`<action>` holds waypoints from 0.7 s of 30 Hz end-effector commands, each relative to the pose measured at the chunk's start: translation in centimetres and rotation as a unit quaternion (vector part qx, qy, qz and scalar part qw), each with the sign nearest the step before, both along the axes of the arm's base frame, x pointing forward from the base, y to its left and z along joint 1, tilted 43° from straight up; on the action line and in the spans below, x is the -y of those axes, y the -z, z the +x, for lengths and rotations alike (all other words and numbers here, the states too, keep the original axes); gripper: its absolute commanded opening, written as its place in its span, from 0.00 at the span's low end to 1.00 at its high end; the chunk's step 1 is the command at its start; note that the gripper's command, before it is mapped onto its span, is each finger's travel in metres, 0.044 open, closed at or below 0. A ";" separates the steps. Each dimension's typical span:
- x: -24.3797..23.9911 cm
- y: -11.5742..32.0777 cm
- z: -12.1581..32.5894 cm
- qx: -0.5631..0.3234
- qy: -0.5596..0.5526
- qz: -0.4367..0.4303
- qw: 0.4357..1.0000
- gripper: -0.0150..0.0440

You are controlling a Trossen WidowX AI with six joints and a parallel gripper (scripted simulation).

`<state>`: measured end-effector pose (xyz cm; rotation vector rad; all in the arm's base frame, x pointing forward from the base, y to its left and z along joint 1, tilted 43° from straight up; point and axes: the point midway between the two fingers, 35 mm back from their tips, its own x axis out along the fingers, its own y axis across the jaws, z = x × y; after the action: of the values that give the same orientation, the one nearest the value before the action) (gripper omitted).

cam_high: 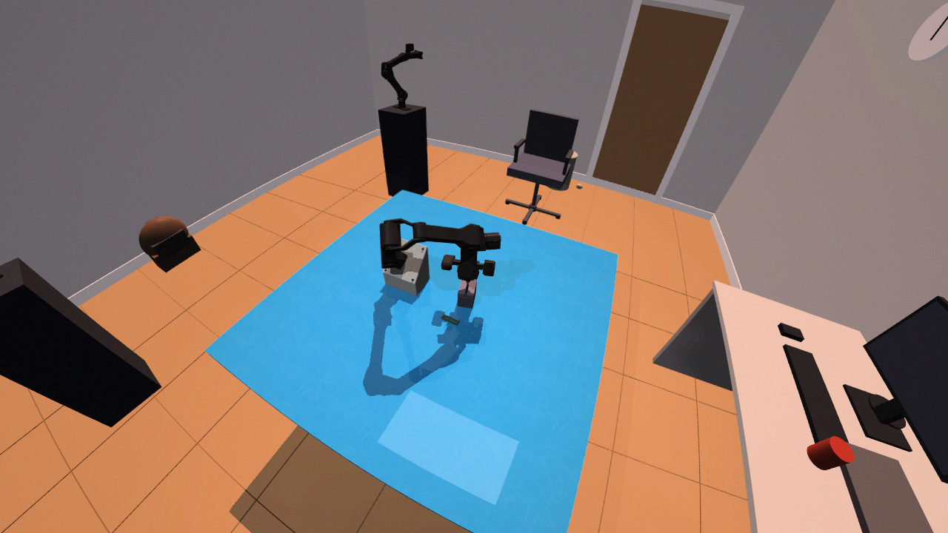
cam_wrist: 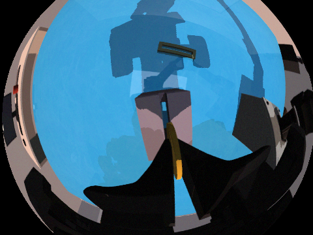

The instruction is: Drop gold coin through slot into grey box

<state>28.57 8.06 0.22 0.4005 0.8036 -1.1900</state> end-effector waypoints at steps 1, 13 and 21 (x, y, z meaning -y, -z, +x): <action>0.1 0.3 0.0 -0.004 -0.004 -0.003 1.000 0.25; 0.5 0.5 0.1 -0.002 -0.002 -0.002 1.000 0.25; 0.6 0.7 0.1 -0.003 -0.003 -0.003 1.000 0.25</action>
<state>28.64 7.57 -0.30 0.4008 0.8046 -1.1897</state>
